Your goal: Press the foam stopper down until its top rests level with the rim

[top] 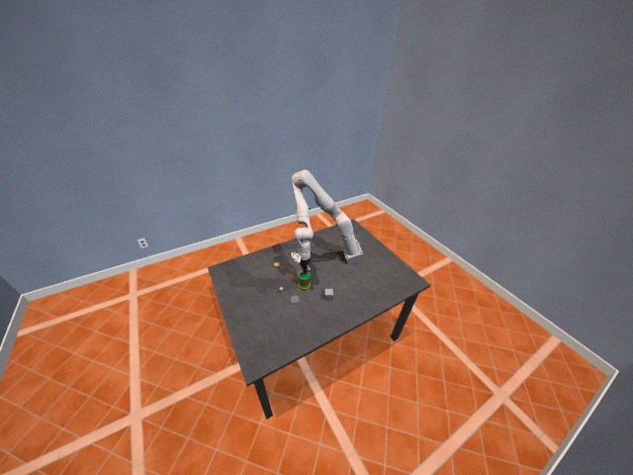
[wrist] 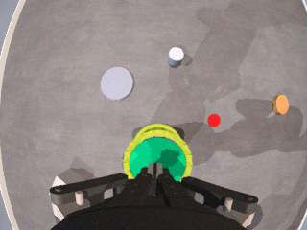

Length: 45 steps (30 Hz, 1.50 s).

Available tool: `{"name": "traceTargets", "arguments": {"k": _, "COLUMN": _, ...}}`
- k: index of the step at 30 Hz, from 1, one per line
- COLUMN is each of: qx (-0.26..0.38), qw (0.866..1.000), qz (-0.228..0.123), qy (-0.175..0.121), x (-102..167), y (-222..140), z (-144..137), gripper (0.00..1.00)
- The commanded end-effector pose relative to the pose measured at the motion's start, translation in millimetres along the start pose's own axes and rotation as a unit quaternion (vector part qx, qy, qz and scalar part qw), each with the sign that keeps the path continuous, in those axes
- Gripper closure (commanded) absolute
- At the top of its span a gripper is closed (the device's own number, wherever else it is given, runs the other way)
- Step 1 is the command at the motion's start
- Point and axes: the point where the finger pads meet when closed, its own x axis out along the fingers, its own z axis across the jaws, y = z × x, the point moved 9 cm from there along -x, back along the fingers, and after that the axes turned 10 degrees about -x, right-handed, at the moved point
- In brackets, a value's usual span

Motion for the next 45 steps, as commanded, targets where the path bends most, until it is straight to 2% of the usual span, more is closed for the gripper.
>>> {"name": "traceTargets", "arguments": {"k": 1, "qx": 0.003, "qw": 1.0, "qz": 0.007, "qy": -0.003, "x": -10.8, "y": 2.7, "z": 2.7, "gripper": 1.0}}
{"name": "traceTargets", "arguments": {"k": 12, "qx": 0.003, "qw": 1.0, "qz": 0.007, "qy": -0.003, "x": -34.1, "y": 2.4, "z": 2.6, "gripper": 1.0}}
{"name": "traceTargets", "arguments": {"k": 45, "qx": 0.003, "qw": 1.0, "qz": 0.007, "qy": -0.003, "x": -37.2, "y": 2.3, "z": 2.6, "gripper": 1.0}}
